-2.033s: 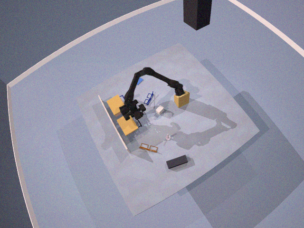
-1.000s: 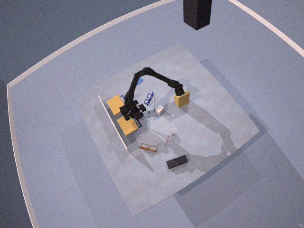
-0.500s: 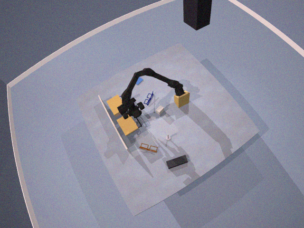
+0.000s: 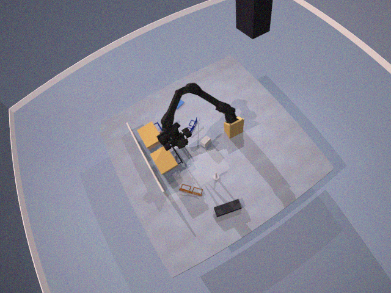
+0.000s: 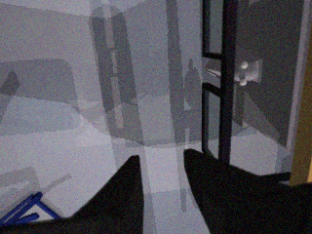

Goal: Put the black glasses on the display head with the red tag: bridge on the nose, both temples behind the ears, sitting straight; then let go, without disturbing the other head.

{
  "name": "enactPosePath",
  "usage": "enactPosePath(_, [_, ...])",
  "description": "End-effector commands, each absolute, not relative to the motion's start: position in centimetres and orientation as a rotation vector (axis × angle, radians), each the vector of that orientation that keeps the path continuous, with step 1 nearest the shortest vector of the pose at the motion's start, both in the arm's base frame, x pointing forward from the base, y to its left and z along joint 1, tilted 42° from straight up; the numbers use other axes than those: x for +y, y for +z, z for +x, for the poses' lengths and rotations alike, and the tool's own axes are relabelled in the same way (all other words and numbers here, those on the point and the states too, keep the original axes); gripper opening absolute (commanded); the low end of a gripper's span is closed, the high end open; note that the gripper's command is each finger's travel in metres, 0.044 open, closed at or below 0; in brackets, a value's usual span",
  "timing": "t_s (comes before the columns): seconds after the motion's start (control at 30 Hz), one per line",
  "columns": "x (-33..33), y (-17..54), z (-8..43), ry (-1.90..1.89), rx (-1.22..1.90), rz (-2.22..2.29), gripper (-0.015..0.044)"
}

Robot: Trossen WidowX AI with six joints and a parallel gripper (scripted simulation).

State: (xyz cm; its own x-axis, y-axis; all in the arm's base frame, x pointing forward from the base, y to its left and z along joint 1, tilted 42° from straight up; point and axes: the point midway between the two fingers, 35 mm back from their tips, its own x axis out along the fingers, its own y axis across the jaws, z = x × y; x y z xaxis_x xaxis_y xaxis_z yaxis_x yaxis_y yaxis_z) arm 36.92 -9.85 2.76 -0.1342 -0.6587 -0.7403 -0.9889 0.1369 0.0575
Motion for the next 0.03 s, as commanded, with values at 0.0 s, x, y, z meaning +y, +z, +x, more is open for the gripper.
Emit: enactPosePath(0.0, [-8.97,3.66,35.47,0.754,1.849,-1.575,0.0107])
